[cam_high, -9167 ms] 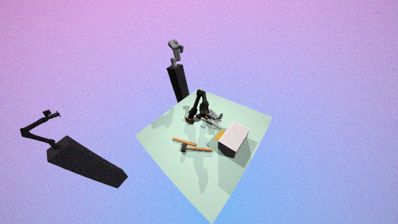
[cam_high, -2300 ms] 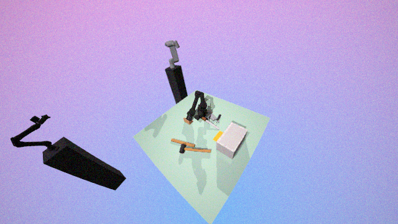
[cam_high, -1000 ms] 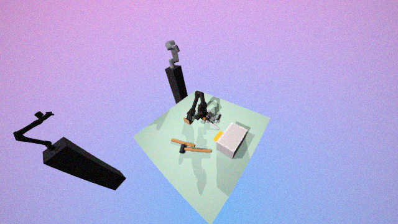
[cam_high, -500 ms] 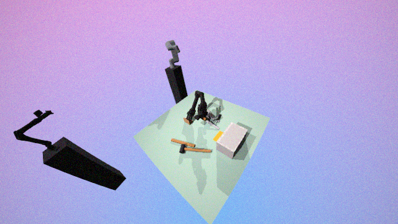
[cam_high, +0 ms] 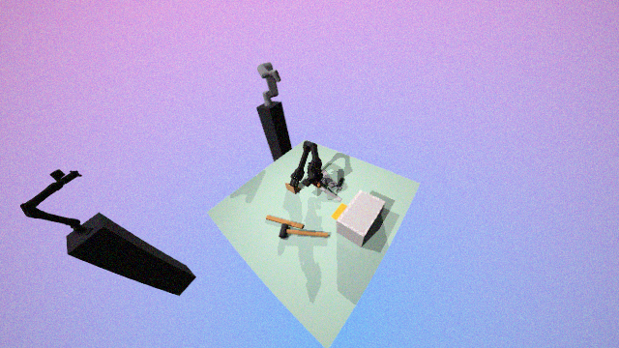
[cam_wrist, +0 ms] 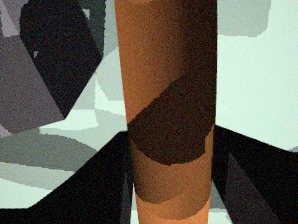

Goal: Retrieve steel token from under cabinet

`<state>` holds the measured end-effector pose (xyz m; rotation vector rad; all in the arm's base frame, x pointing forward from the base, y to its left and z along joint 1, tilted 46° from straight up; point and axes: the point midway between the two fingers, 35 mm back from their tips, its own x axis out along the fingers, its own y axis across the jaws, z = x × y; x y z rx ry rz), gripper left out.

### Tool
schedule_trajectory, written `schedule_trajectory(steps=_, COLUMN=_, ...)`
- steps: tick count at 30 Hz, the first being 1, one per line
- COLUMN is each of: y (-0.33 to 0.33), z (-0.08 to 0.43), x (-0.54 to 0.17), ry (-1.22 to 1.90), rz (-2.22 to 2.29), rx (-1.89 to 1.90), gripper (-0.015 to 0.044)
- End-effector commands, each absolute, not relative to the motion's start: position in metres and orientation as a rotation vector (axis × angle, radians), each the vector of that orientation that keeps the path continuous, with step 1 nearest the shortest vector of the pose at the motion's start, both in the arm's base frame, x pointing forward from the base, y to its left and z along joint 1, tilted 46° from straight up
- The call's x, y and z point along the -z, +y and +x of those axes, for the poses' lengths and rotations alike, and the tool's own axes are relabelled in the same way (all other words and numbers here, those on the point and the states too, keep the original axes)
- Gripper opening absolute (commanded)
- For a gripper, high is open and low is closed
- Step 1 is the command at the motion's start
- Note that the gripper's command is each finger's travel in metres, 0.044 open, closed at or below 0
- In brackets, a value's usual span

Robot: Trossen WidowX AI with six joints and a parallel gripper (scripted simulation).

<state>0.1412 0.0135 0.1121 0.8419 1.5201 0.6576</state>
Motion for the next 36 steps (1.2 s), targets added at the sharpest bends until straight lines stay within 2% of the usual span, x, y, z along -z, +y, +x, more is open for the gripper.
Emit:
schedule_trajectory(steps=1, y=0.013, z=0.142, x=-0.111, ry=1.51, rz=0.827, rx=-0.66, gripper=0.0)
schedule_trajectory(steps=33, y=0.005, z=0.158, x=-0.071, ry=1.349, rz=0.568, rx=-0.691, gripper=0.0)
schedule_trajectory(steps=36, y=0.006, z=0.155, x=-0.071, ry=1.369, rz=0.574, rx=-0.688, gripper=0.0079)
